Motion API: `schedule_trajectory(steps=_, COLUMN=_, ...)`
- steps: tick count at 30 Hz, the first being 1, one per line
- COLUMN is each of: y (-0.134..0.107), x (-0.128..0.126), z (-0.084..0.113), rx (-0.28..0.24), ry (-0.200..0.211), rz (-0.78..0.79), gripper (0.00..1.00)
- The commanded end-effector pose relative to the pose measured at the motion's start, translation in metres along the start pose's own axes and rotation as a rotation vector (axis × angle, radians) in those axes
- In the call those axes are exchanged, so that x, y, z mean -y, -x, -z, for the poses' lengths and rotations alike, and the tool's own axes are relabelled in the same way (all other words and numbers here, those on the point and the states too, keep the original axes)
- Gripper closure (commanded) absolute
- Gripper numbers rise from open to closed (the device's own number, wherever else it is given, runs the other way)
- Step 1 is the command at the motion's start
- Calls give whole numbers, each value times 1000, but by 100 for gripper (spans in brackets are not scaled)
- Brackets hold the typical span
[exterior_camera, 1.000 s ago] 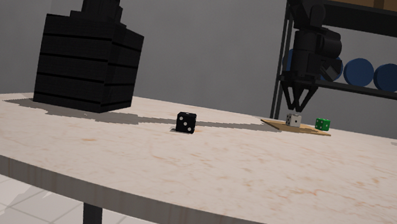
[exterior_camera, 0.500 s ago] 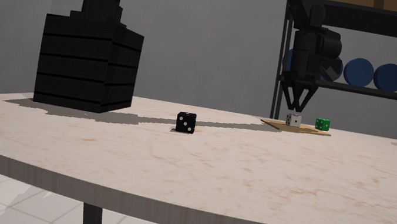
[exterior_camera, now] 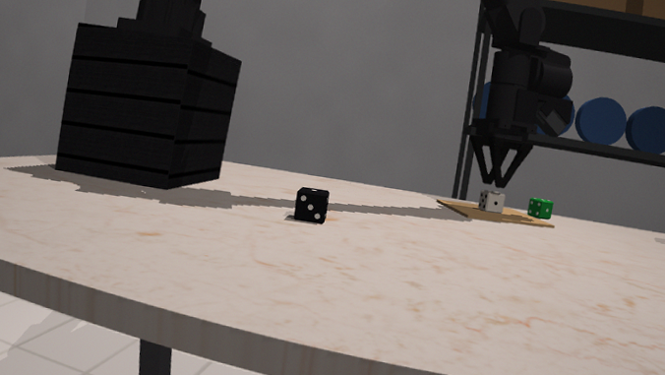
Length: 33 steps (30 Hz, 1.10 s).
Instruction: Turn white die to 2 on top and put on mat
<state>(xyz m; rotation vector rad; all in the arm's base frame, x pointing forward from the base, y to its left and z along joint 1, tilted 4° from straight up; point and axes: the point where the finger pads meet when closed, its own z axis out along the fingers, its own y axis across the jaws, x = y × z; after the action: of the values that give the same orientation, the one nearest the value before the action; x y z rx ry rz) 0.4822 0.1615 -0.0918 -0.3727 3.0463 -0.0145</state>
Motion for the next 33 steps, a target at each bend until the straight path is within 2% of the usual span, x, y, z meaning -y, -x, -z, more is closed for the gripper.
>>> schedule_trajectory(steps=1, y=20, x=-8, z=-2, rx=28, ry=2, rz=8, gripper=55)
schedule_trajectory(steps=20, y=20, x=-5, z=-34, rx=32, ry=1, rz=8, gripper=55)
schedule_trajectory(steps=33, y=19, x=-4, z=-37, rx=27, ry=1, rz=8, gripper=55)
